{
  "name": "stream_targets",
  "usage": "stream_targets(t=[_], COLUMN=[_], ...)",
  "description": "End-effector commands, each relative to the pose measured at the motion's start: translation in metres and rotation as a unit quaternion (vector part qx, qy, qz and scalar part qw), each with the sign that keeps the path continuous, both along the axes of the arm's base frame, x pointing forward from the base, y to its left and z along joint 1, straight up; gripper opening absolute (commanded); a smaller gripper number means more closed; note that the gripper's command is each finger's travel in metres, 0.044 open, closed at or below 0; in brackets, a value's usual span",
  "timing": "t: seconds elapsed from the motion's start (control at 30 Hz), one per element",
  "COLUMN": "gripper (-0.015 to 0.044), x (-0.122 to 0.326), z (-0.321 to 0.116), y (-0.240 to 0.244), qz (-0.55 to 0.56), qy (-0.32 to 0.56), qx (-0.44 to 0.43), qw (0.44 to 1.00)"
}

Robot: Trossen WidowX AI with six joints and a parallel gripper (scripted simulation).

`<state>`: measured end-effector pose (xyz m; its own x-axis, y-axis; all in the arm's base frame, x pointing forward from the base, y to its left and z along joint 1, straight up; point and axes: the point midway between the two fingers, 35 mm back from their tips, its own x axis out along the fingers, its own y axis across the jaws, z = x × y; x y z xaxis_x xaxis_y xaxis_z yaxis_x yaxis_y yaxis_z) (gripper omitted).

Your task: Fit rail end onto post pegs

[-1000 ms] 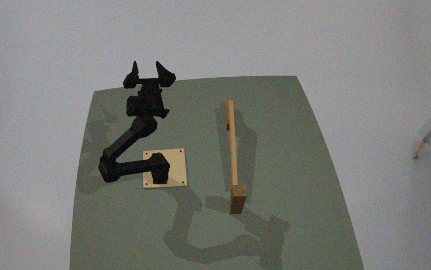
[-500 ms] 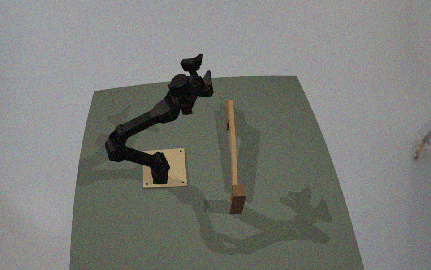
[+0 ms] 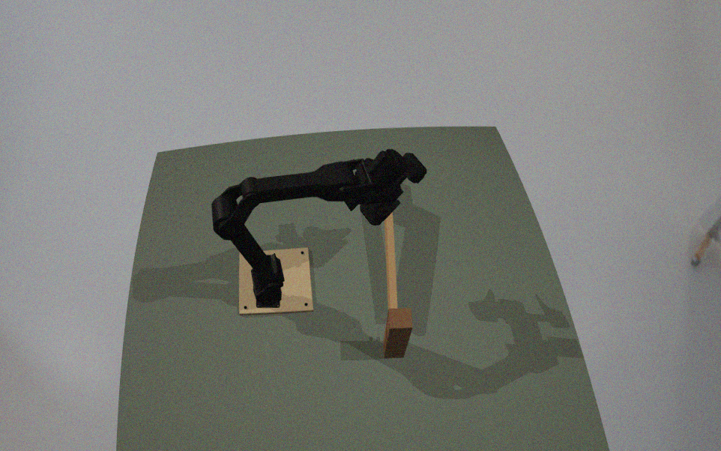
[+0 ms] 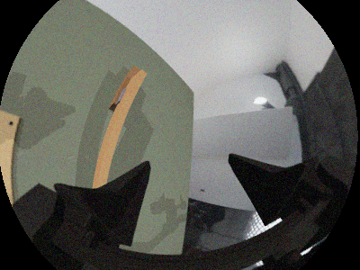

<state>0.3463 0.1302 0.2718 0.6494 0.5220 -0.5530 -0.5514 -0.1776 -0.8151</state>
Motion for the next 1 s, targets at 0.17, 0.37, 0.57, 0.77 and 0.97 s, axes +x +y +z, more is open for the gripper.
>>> stream_targets(t=[0.17,0.37,0.57,0.77,0.97], gripper=[0.0440,0.0440,0.0440,0.0440,0.0440], x=[-0.002,-0.022,-0.021,-0.020,-0.018], z=[-0.117,-0.145,-0.145,-0.150,-0.160], y=[-0.099,-0.133,-0.132,-0.132,-0.132], qz=[-0.185,-0.224,-0.224,-0.224,-0.224], qy=[0.308,0.417,0.417,0.417,0.417], qx=[-0.134,-0.191,-0.191,-0.191,-0.191], qw=[0.924,0.860,0.860,0.860,0.860])
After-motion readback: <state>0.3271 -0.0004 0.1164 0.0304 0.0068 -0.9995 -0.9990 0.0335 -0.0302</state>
